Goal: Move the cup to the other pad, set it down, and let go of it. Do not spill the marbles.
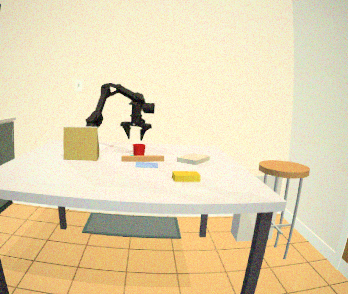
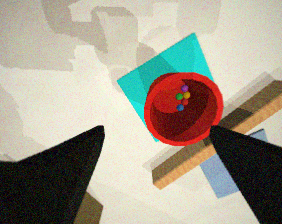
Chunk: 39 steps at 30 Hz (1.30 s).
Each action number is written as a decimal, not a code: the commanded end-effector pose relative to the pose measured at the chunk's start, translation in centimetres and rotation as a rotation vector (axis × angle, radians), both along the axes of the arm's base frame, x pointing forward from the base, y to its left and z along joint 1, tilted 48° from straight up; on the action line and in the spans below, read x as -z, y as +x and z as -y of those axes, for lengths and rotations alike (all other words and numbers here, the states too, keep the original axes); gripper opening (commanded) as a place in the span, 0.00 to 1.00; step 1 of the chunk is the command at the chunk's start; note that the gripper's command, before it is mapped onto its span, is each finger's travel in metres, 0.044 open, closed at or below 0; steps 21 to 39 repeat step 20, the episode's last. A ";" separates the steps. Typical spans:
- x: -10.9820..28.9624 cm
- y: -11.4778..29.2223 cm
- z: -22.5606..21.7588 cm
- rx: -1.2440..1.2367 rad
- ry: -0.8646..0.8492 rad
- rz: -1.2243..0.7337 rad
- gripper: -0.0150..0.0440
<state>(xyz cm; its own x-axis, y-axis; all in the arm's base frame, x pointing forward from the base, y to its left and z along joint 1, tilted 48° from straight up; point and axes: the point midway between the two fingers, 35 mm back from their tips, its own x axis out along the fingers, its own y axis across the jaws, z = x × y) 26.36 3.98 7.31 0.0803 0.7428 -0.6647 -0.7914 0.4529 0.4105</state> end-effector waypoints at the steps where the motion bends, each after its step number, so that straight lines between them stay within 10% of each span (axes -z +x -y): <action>1: -1.0 0.1 1.3 0.000 -0.009 0.008 1.00; 39: -3.3 -0.3 3.9 0.003 -0.005 0.008 1.00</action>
